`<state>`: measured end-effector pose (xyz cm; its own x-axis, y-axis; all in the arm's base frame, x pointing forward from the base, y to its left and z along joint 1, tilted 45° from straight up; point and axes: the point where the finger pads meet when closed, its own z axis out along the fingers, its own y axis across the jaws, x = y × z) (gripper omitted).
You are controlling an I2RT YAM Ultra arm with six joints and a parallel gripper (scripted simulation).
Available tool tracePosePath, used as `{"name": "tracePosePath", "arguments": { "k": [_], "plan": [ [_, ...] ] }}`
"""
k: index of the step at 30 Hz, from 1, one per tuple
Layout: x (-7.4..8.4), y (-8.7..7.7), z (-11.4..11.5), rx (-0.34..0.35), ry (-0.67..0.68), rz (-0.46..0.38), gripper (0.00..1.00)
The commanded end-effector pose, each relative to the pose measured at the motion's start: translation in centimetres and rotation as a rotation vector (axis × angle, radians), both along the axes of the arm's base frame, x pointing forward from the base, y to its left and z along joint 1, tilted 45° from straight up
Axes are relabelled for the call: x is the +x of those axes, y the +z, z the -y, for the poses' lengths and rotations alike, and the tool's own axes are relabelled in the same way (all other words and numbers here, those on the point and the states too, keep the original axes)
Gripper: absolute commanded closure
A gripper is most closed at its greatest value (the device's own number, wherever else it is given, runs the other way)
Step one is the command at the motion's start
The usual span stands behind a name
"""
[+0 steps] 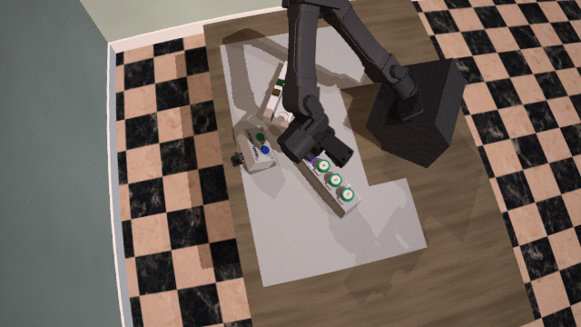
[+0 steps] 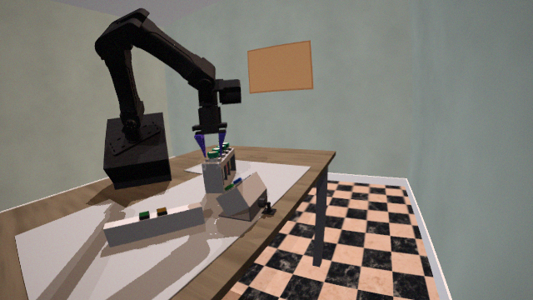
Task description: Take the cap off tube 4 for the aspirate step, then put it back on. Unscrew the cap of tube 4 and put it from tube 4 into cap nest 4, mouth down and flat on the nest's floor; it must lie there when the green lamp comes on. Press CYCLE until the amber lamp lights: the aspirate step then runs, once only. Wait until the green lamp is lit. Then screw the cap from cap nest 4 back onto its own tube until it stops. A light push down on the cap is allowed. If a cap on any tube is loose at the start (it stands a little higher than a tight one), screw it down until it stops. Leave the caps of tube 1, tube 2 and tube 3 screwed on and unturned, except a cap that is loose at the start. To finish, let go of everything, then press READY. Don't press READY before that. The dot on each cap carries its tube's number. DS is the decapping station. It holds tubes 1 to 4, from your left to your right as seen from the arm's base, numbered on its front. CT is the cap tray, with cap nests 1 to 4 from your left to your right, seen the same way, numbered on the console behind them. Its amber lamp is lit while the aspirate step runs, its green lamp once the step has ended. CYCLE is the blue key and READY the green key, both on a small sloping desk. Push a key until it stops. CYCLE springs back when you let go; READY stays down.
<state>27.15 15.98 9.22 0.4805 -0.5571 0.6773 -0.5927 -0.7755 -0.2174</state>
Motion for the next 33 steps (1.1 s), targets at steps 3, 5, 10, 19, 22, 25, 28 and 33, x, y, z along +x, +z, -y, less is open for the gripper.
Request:
{"name": "tracePosePath", "arguments": {
  "k": [3, 5, 10, 19, 22, 25, 28, 33],
  "plan": [
    [-0.03, 0.27, -0.23, 0.244, -0.253, 0.111, 0.51],
    [-0.03, 0.27, -0.23, 0.308, -0.322, 0.140, 0.51],
    [-0.03, 0.27, -0.23, 0.469, -0.497, 0.212, 0.51],
    [-0.03, 0.28, -0.23, 0.738, -0.789, 0.334, 0.51],
    [-0.03, 0.27, -0.23, 0.794, -0.850, 0.359, 0.51],
    [-0.03, 0.27, -0.22, 0.902, -0.967, 0.408, 0.51],
    [-0.03, 0.28, -0.23, 1.010, -1.085, 0.457, 0.51],
    [-0.03, 0.28, -0.22, 1.117, -1.202, 0.506, 0.51]
  ]
}}
